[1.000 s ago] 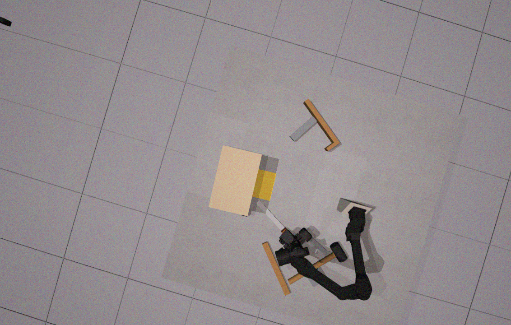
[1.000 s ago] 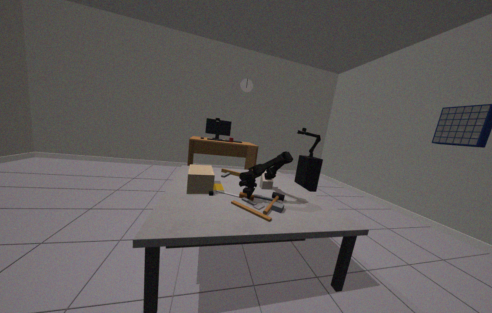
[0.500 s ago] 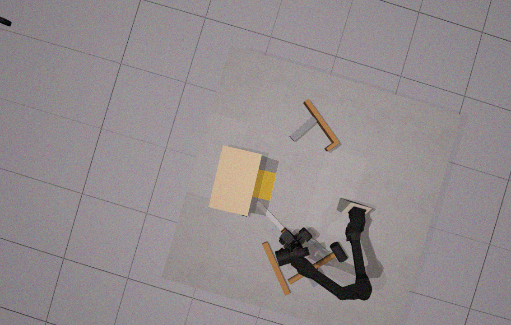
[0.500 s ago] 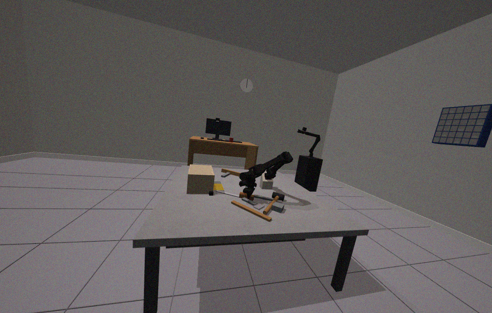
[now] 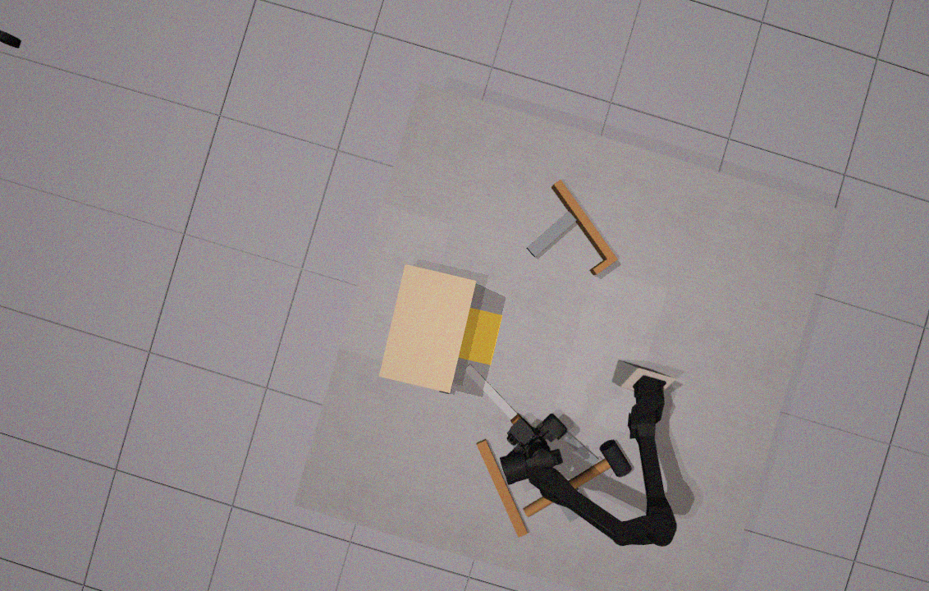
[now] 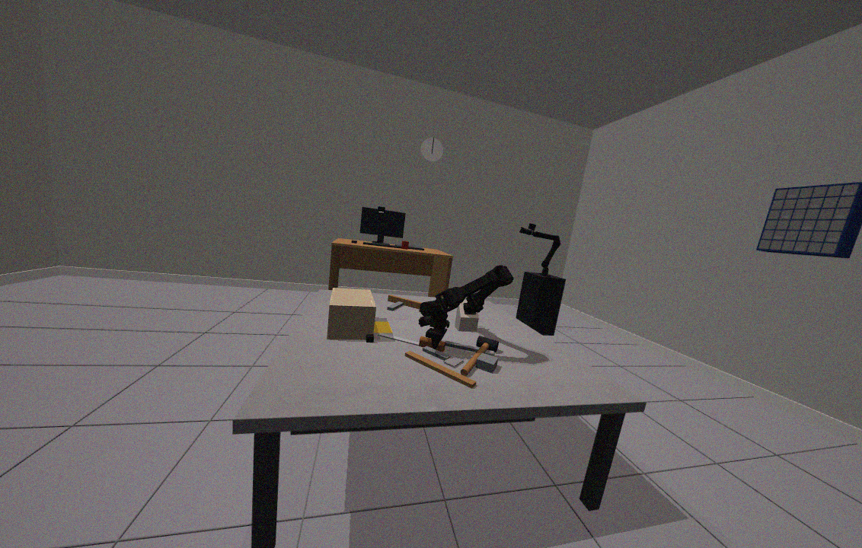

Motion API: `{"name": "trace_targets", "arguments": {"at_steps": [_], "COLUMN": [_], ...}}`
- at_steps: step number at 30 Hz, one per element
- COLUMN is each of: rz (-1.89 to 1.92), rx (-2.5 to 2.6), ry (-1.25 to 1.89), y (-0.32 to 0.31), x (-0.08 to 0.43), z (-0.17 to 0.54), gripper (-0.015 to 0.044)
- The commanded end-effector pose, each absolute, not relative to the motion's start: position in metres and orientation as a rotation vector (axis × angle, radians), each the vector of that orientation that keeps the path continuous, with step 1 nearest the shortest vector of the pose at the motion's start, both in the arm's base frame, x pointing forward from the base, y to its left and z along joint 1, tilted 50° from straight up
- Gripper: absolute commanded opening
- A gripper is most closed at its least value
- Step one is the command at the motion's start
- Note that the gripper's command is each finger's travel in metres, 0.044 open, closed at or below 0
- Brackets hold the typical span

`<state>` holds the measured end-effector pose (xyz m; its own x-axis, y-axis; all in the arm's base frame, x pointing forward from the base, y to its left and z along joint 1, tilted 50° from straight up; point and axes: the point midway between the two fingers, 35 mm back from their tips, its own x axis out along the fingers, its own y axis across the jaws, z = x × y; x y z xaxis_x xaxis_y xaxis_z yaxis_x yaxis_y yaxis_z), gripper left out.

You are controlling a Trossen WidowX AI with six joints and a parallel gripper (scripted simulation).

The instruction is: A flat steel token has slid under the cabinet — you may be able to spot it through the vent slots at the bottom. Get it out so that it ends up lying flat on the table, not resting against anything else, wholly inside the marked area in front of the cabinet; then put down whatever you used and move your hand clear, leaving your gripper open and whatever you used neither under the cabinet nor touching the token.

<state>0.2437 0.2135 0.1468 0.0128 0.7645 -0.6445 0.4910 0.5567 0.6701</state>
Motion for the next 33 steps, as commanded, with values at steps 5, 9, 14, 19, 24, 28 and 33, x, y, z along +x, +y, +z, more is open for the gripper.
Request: {"name": "trace_targets", "arguments": {"at_steps": [5,9,14,19,24,28,33], "rz": [0.295,0.297,0.297,0.297,0.297,0.299,0.309], "rx": [1.078,1.076,1.076,1.076,1.076,1.075,1.064], "ry": [1.633,1.637,1.637,1.637,1.637,1.636,1.631], "y": [0.2132,0.2140,0.2140,0.2140,0.2140,0.2139,0.2126], "x": [0.2434,0.2435,0.2435,0.2435,0.2435,0.2439,0.2484], "z": [0.1468,0.1464,0.1464,0.1464,0.1464,0.1463,0.1447], "gripper": [0.0270,0.0244,0.0131,0.0098,0.0006,0.0000,0.0000]}}
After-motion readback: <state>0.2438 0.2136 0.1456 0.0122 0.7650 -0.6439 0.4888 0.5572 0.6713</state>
